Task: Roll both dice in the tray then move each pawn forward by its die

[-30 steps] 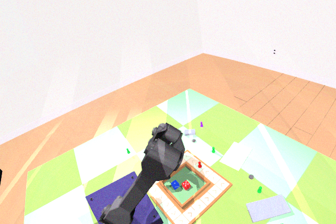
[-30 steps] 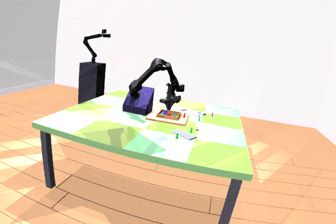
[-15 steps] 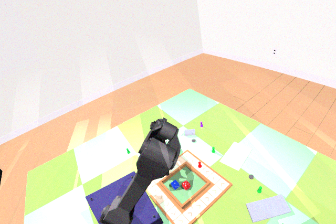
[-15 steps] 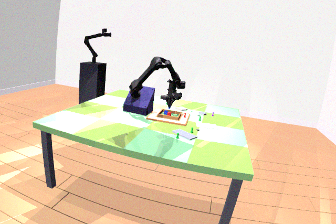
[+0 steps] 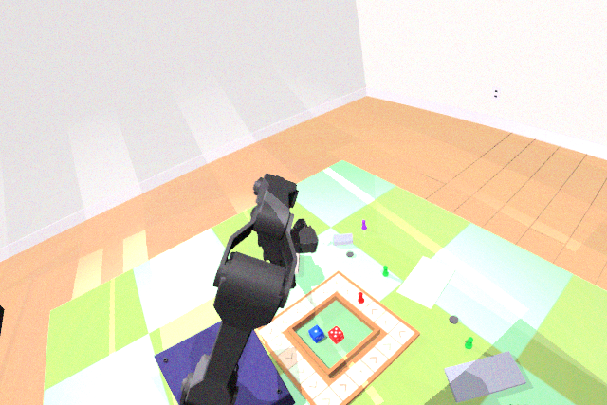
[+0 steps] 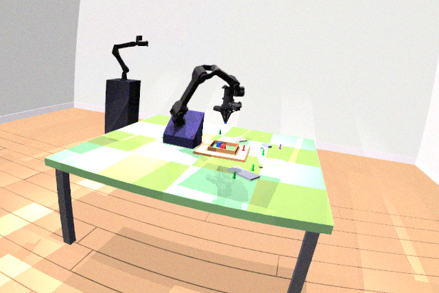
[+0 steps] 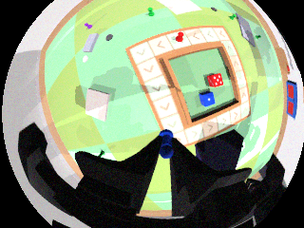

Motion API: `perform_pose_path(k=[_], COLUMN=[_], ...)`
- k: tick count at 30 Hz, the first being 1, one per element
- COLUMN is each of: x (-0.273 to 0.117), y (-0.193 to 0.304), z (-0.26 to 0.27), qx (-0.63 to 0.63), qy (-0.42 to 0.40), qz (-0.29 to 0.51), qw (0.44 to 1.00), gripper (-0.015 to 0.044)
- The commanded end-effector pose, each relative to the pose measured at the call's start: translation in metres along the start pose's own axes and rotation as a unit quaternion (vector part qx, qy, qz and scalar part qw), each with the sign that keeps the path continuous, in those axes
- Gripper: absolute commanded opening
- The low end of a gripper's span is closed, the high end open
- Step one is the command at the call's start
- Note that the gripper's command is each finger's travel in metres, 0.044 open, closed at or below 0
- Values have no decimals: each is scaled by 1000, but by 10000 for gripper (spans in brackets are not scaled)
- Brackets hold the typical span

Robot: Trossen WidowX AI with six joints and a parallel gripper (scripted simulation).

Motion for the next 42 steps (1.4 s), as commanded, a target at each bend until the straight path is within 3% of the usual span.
perform_pose_path(k=[1,21,42], x=[-2,32,66], y=[1,16,35], z=[0,-5,-15], qx=[-21,-348,-650], qy=[-1,-1,-1], qz=[2,2,2], qw=[1000,937,760], gripper=[0,0,0])
Point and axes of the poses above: the point midway between the two fingers, 35 mm back from their tips, its own x axis out along the fingers, its own z axis across the jaws, y = z × x, the point moved 2 cm from there along -x, back along the fingers, and after that the axes turned 8 degrees about -x, right-handed, at the moved point
